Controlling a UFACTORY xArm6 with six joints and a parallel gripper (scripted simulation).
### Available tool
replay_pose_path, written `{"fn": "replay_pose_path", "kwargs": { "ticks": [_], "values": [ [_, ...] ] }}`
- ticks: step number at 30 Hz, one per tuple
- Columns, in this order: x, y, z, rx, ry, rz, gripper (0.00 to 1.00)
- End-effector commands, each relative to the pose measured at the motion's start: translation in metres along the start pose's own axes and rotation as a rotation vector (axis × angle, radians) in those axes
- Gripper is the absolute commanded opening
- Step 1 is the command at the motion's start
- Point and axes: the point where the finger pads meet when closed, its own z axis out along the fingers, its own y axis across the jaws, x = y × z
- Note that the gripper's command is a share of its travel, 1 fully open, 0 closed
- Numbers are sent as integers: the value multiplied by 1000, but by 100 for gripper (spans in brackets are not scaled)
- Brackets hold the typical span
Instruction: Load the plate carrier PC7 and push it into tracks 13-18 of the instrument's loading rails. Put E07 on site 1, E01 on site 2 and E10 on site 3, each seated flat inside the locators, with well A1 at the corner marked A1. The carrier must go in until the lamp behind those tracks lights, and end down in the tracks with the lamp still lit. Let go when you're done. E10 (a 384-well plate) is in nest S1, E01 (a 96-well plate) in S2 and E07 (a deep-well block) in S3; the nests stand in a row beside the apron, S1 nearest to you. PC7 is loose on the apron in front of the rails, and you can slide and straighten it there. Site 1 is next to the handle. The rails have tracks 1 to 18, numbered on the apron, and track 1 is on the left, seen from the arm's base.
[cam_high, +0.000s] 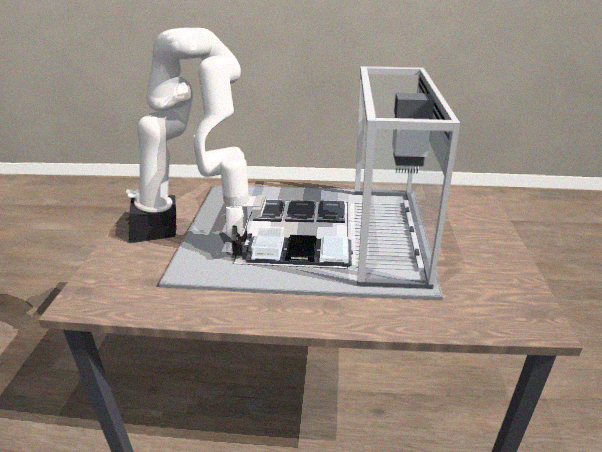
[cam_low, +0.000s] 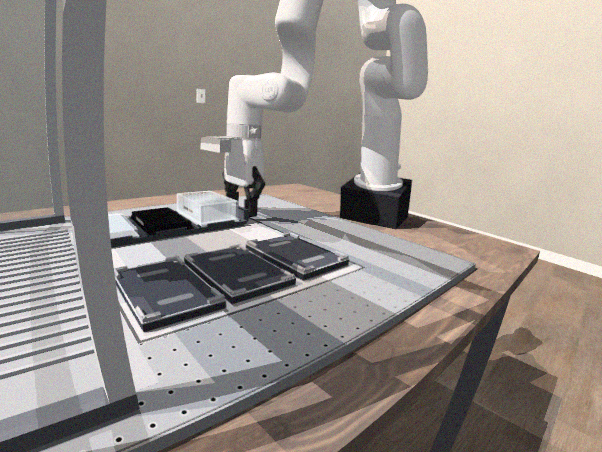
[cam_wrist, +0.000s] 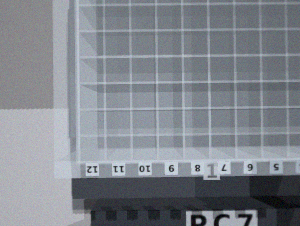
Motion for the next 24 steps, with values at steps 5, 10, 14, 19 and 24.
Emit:
{"fn": "replay_pose_path", "kwargs": {
  "ticks": [5,10,14,19,24],
  "values": [
    [10,0,-1,-2,2,0,82],
    [13,0,-1,-2,2,0,82],
    [17,0,-1,-2,2,0,82],
    [22,0,-1,-2,2,0,82],
    [25,0,-1,-2,2,0,82]
  ]
}}
